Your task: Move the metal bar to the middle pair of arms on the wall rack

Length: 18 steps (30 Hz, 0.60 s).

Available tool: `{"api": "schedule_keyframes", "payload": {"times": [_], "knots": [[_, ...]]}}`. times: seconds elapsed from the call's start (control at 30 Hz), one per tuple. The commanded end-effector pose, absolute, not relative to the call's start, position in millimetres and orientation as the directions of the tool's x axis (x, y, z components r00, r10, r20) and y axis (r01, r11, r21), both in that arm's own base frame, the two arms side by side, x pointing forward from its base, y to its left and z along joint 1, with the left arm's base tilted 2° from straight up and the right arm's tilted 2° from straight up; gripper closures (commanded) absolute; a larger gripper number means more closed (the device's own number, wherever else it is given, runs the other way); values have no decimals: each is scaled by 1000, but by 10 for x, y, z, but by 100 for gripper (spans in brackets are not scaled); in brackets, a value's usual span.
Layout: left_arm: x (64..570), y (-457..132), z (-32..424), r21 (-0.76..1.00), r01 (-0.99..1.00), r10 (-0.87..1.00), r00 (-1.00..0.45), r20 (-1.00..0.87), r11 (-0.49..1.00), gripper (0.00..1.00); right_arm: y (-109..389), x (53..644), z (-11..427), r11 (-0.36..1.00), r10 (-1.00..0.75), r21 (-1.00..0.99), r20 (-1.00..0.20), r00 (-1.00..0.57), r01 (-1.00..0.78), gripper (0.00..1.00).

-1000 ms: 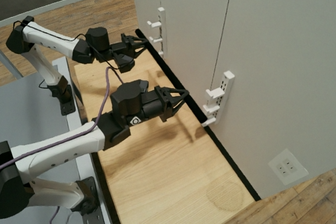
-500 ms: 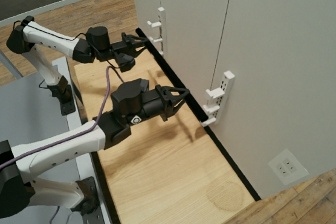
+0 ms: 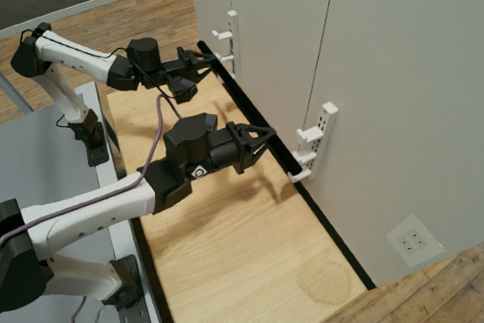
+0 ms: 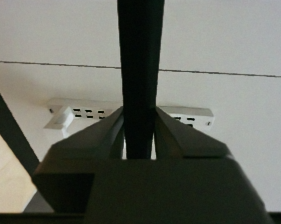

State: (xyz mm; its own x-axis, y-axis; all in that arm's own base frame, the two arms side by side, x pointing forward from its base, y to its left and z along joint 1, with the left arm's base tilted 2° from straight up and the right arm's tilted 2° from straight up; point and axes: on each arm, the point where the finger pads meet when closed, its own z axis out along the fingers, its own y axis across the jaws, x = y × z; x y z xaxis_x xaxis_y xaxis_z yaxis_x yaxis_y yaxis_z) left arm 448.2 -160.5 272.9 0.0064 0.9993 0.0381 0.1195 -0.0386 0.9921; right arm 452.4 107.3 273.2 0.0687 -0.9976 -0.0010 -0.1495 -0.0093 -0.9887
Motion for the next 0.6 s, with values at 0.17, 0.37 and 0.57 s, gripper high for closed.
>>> {"api": "schedule_keyframes", "payload": {"times": [0.17,0.37,0.57], "knots": [[4589,-1561,3129,1000,12,1000,-11,29,-29,100,1013,4645,3122,4,-999,-999,-6,51,-41,100],[4603,-1561,3130,1000,12,1000,-11,29,-29,100,1014,4660,3122,4,-999,-999,-6,51,-41,100],[4660,-1561,3129,1000,12,1000,-11,29,-29,100,1017,4717,3119,4,-999,-999,-6,51,-41,100]]}}
